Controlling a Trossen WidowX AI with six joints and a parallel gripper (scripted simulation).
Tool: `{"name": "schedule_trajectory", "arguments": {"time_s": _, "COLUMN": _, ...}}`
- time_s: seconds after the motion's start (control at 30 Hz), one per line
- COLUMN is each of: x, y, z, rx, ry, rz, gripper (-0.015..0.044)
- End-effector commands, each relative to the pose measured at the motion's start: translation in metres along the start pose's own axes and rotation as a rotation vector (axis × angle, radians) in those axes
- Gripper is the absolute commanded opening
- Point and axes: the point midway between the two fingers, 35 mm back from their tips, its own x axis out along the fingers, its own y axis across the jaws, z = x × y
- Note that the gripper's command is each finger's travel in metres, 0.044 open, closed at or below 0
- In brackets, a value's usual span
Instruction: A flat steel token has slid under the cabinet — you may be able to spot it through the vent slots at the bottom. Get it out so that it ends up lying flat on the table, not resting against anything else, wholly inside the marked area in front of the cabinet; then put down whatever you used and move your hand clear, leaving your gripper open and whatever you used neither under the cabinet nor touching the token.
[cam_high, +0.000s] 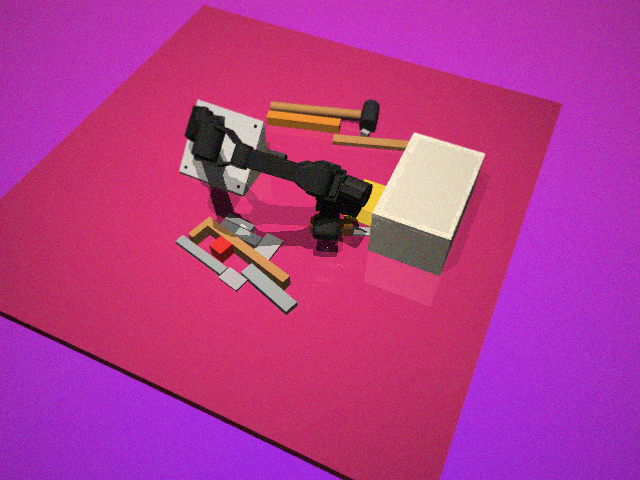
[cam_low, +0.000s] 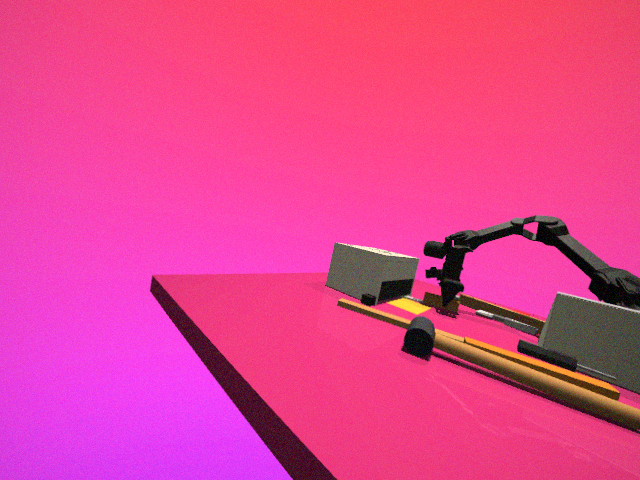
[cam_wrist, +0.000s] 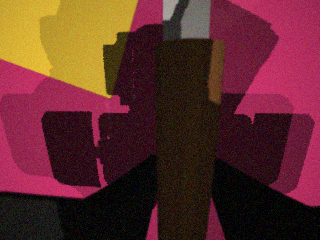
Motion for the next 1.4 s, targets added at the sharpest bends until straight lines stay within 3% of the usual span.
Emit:
{"name": "schedule_trajectory", "arguments": {"time_s": 0.0, "x": 0.000, "y": 0.001, "z": 0.006, "rx": 0.001, "ry": -0.001, "rz": -0.002, "gripper": 0.0000}}
{"name": "schedule_trajectory", "arguments": {"time_s": 1.37, "x": 0.003, "y": 0.038, "z": 0.008, "rx": 0.001, "ry": -0.001, "rz": -0.001, "gripper": 0.0000}}
